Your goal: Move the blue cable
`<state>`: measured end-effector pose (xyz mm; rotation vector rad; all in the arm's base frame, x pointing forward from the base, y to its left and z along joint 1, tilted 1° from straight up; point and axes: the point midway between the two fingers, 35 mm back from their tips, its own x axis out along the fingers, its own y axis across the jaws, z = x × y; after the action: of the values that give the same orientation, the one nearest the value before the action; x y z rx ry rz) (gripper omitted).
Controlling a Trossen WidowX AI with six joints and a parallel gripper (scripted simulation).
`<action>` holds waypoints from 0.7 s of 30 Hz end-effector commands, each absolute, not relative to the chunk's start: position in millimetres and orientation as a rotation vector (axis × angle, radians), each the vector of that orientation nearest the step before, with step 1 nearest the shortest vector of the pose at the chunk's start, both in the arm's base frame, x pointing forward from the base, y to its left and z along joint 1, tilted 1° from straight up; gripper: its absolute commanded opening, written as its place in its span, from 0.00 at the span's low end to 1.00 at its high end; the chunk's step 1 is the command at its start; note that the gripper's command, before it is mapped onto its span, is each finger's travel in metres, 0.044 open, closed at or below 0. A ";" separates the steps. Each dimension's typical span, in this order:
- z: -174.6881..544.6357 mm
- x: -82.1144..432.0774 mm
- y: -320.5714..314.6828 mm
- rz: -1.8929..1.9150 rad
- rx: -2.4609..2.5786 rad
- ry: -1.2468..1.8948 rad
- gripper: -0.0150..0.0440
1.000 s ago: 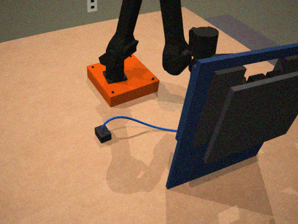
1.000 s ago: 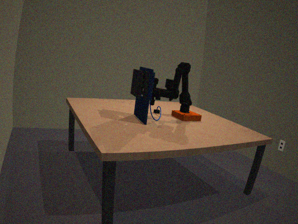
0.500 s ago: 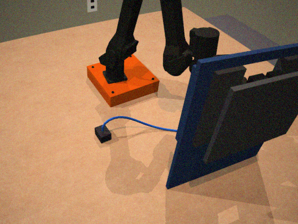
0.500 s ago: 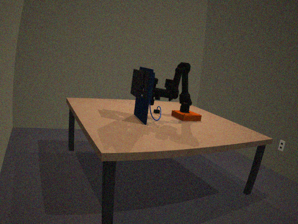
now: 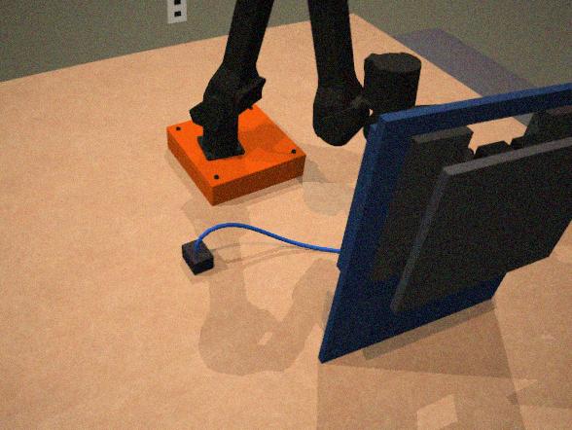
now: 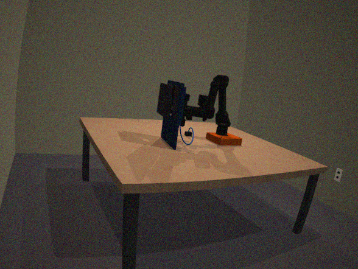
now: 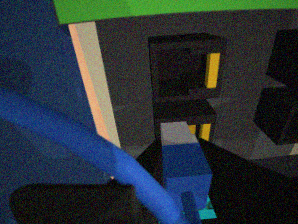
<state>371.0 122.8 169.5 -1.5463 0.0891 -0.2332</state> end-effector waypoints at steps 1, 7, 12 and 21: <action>169.5 371.0 122.8 -0.233 -1.546 0.089 0.48; 169.5 371.0 122.8 -0.233 -1.546 0.089 0.74; 169.5 370.5 122.8 -0.233 -1.546 0.089 0.97; 175.4 364.7 122.4 -0.233 -1.546 0.090 1.00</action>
<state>367.9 122.9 176.0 -1.5386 0.0820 -0.2400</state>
